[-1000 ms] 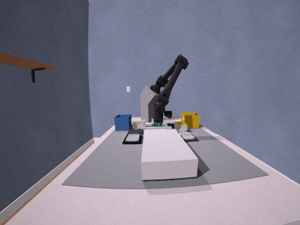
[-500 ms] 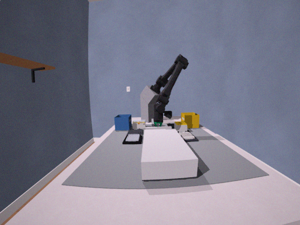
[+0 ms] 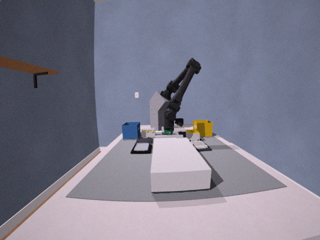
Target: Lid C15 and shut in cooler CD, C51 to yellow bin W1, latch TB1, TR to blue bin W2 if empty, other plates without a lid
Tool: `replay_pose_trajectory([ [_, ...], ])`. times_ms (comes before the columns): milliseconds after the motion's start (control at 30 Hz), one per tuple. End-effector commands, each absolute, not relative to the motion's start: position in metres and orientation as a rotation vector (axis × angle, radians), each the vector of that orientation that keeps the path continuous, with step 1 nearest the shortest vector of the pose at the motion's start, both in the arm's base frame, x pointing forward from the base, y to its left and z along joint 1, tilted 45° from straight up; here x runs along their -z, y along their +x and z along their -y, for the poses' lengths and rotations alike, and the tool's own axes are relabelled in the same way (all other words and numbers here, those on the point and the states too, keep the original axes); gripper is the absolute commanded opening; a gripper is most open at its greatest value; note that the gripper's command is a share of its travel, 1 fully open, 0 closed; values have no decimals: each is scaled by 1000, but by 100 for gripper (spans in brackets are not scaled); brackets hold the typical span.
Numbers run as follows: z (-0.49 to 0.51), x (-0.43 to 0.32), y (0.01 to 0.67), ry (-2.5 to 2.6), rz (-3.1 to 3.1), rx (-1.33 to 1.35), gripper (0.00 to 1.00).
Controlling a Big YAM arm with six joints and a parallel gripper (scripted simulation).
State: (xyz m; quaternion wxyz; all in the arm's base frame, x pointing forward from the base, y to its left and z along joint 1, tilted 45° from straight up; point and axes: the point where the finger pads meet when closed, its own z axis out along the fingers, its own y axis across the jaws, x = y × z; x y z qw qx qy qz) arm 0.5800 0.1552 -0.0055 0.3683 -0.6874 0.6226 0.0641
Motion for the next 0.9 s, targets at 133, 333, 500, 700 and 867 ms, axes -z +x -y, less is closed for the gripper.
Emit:
replay_pose_trajectory([
  [133,-139,-4,609,-1741,-1606,-130,0],
  [333,-138,-9,616,-1741,-1604,-129,0],
  [500,-139,-11,619,-1742,-1602,-130,0],
  [700,-137,-14,627,-1740,-1603,-128,0],
  [867,-138,-18,634,-1738,-1595,-120,0],
])
